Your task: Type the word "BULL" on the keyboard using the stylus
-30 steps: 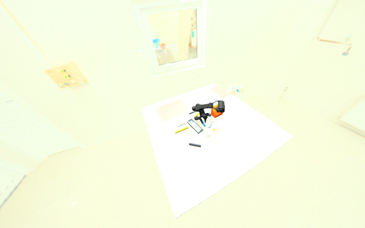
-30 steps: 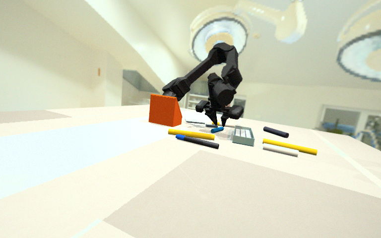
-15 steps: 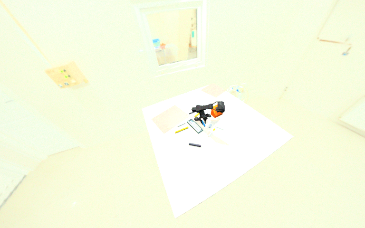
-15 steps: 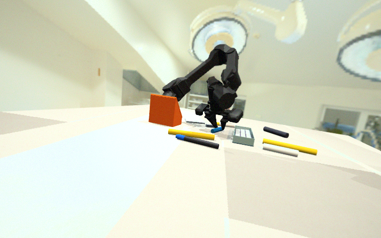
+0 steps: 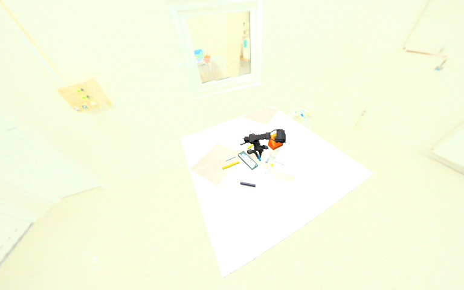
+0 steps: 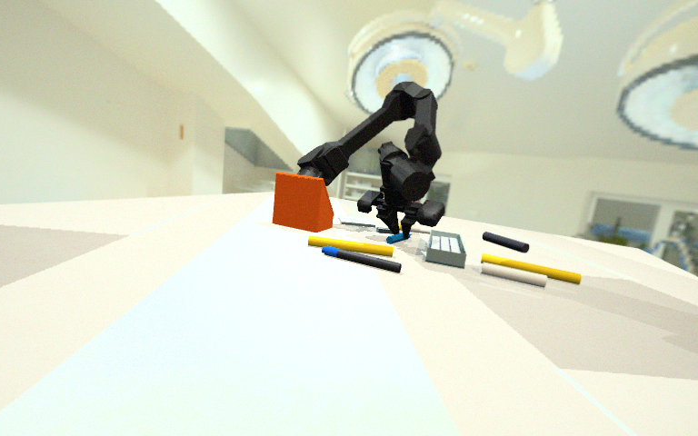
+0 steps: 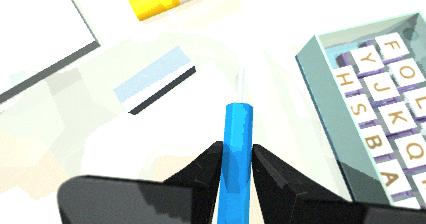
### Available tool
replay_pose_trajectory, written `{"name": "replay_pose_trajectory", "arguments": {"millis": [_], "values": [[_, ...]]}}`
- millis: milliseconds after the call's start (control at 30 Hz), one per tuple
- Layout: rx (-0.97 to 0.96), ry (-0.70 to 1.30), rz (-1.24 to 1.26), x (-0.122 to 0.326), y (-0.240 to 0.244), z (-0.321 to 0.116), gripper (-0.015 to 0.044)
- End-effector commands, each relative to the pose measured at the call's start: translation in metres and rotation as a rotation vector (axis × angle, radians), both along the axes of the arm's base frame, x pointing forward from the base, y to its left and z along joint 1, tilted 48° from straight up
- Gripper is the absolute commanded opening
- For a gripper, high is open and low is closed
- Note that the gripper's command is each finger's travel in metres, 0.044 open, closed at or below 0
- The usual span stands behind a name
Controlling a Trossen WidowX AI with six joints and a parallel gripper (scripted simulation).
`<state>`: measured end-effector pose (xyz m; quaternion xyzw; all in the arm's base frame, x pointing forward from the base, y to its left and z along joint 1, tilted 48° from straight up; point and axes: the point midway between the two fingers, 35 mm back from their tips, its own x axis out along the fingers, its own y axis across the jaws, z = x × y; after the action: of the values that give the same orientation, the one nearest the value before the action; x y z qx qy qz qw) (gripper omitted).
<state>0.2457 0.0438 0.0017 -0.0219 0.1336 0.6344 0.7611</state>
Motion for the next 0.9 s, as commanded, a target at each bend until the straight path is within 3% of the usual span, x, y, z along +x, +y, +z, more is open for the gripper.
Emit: {"name": "replay_pose_trajectory", "arguments": {"millis": [0,633,867], "values": [[0.0,-0.002,-0.001,0.0,0.0,0.0,0.0],[-0.003,0.005,-0.001,-0.002,-0.034,0.031,0.0],[-0.2,0.062,0.223,-0.011,-0.026,0.025,0.0]]}}
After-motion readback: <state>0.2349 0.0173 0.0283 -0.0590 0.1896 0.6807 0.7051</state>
